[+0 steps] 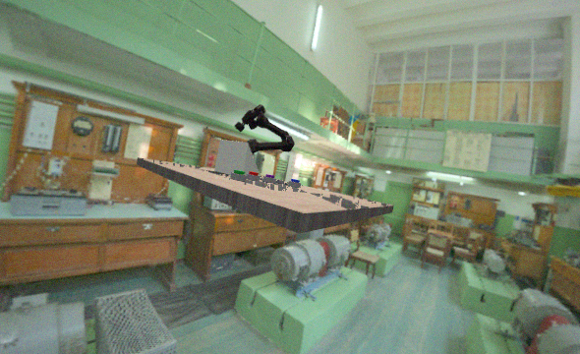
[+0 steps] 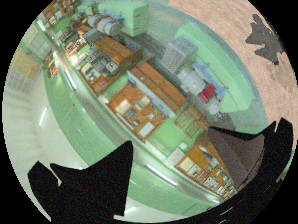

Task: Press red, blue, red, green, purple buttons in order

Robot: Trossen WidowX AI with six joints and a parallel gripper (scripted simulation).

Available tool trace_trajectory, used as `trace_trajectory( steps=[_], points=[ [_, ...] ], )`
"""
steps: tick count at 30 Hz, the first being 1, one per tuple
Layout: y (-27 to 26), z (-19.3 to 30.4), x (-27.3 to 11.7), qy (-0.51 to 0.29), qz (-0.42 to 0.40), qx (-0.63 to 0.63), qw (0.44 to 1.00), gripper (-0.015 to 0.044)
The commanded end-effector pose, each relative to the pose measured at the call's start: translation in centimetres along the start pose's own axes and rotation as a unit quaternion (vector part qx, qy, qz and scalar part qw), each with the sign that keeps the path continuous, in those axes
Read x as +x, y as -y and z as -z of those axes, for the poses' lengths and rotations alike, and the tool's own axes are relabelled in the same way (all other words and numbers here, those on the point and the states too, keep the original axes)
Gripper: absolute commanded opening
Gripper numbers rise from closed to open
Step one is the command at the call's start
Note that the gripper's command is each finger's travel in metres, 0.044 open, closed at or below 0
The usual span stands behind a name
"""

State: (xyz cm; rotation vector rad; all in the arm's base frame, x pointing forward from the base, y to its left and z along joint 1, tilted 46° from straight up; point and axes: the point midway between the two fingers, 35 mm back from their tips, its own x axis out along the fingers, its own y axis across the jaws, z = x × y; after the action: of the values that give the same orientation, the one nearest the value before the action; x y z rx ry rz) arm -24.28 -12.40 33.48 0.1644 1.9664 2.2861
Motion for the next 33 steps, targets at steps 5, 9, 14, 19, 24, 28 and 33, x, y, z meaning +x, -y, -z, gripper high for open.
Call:
trace_trajectory(
  steps=[5, 9, 14, 19, 24, 28, 33],
  points=[
    [2.4, 8.8, -3.1, -0.190, -0.003, -0.209, 0.959, 0.0400],
    [5.7, 14.4, -7.4, -0.318, -0.029, -0.375, 0.871, 0.0400],
    [11.2, 19.4, -15.3, -0.466, -0.097, -0.562, 0.676, 0.0400],
    [17.3, 20.6, -23.9, -0.568, -0.187, -0.681, 0.422, 0.0400],
    [23.6, 17.8, -32.0, -0.620, -0.280, -0.722, 0.125, 0.0400],
    [28.2, 12.9, -37.3, -0.622, -0.343, -0.692, -0.126, 0.0400],
    [32.7, 4.3, -41.4, -0.581, -0.385, -0.576, -0.427, 0.0400]
  ],
)
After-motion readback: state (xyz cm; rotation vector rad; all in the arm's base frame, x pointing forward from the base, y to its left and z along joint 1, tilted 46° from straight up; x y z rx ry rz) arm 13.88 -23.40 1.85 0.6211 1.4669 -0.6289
